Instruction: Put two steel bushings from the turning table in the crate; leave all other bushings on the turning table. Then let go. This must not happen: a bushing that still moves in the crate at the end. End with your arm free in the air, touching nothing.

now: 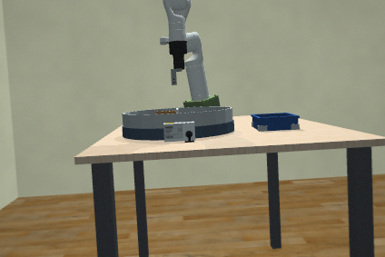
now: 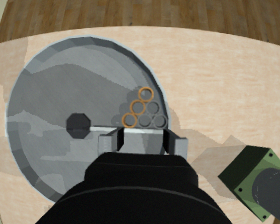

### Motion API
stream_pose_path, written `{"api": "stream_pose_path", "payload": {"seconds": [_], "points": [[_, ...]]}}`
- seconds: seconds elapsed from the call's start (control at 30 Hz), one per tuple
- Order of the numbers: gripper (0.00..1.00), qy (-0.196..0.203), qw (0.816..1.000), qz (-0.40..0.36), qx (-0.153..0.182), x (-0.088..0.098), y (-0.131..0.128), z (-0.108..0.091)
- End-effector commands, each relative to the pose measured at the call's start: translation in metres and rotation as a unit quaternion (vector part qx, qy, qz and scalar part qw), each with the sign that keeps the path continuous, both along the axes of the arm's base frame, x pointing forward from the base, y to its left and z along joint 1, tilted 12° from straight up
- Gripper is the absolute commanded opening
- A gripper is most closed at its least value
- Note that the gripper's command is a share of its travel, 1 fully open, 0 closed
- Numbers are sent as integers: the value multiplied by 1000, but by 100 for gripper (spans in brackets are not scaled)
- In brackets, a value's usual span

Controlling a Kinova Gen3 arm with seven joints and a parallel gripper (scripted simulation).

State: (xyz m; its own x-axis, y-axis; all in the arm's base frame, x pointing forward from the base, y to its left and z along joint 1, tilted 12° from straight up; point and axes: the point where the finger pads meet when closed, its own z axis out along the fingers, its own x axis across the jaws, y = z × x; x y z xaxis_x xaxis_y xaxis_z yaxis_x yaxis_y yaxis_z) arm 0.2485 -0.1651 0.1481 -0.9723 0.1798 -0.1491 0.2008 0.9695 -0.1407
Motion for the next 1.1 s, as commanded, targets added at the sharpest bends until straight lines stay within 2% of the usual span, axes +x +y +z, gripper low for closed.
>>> {"api": "stream_pose_path", "payload": {"seconds": [0.0, 0.5, 0.53, 0.67, 1.07], "points": [[100, -1, 1000, 0, 0, 0, 0, 0], [100, -1, 1000, 0, 0, 0, 0, 0], [27, 4, 1000, 25, -3, 1, -1, -1], [27, 20, 992, 123, -15, 2, -5, -4], [27, 20, 992, 123, -15, 2, -5, -4]]}}
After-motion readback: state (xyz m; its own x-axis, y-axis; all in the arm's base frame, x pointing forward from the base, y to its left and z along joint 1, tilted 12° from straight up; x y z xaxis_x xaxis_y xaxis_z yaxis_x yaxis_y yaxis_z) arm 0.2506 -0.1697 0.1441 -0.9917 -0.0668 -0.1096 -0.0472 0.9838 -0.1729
